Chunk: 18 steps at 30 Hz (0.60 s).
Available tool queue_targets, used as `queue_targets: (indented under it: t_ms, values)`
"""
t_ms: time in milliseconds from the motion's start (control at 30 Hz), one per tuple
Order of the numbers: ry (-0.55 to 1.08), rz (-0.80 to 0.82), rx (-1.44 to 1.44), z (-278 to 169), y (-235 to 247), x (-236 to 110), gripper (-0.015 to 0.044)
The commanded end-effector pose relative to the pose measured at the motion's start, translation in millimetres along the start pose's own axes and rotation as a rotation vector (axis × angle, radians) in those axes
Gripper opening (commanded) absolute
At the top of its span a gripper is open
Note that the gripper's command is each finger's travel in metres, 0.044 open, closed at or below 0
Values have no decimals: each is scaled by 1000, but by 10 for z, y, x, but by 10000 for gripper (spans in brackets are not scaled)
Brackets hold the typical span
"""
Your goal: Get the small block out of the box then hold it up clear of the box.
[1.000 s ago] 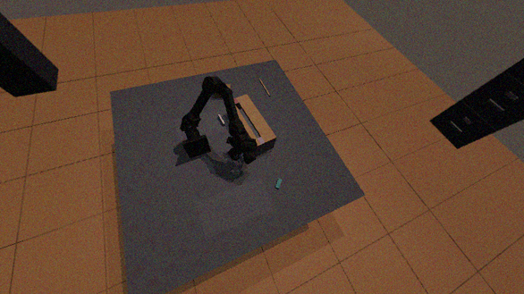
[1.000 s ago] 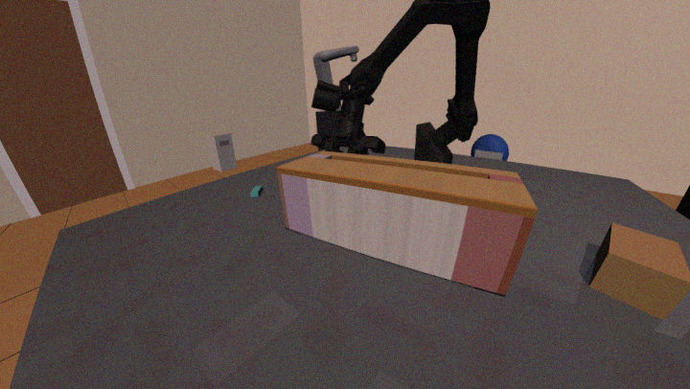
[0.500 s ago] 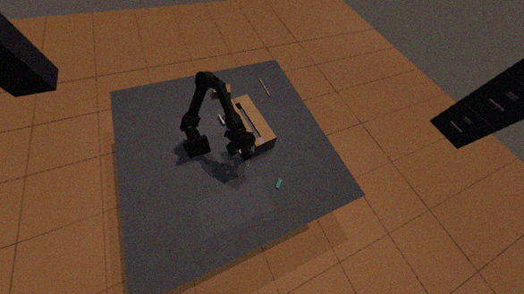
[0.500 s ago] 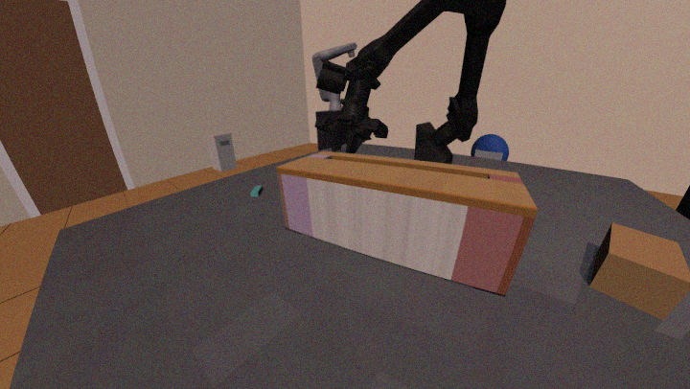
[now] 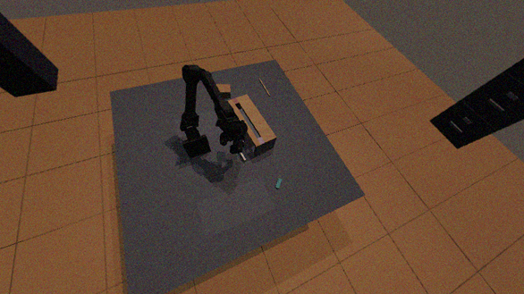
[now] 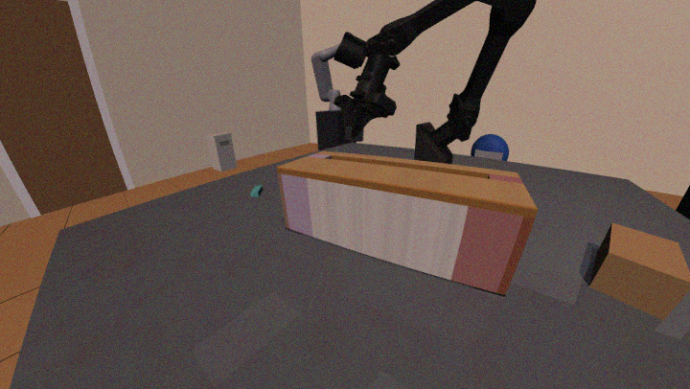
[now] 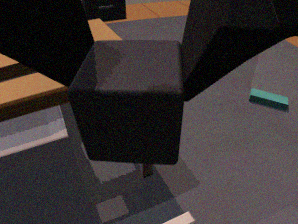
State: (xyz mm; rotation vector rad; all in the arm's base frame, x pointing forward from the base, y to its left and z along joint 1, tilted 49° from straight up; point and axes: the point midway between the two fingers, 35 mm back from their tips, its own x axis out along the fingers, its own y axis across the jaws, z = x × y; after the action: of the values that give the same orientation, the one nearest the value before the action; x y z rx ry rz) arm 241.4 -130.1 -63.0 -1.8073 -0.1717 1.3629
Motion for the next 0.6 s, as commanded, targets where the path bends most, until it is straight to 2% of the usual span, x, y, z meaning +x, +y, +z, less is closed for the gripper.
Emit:
queue_targets:
  t_ms: [0, 567]
  values:
    - [24, 50, 111, 41, -2, -192, 0]
    - [28, 56, 127, 47, -3, -217, 0]
